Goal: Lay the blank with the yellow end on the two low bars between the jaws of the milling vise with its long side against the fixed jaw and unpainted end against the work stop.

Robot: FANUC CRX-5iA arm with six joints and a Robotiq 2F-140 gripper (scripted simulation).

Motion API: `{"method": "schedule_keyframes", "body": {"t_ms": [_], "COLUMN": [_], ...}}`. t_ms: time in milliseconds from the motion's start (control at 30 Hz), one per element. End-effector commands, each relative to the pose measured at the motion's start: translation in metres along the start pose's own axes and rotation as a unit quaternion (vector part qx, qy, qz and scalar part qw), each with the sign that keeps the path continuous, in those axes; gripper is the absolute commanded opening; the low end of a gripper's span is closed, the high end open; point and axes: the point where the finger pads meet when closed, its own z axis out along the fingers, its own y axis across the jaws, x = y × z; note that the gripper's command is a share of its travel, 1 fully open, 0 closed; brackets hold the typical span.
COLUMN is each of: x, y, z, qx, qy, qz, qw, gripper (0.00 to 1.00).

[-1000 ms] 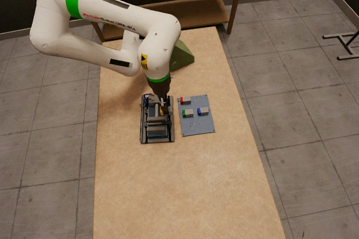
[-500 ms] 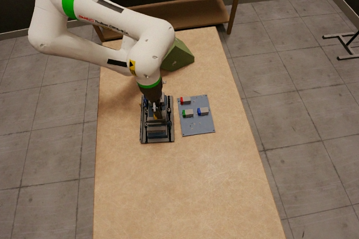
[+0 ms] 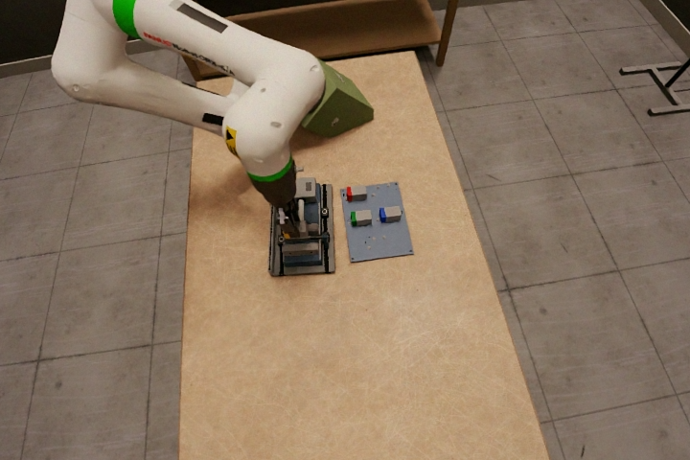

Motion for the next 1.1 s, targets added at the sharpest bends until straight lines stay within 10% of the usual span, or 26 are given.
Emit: {"method": "schedule_keyframes", "body": {"t_ms": [0, 1067], "x": [0.006, 0.01], "y": [-0.005, -0.008], "z": [0.0, 0.0], "qx": [0.001, 0.0], "qy": [0.0, -0.001], "qz": [0.0, 0.0], "qw": [1.0, 1.0], "gripper": [0.1, 0.1]}}
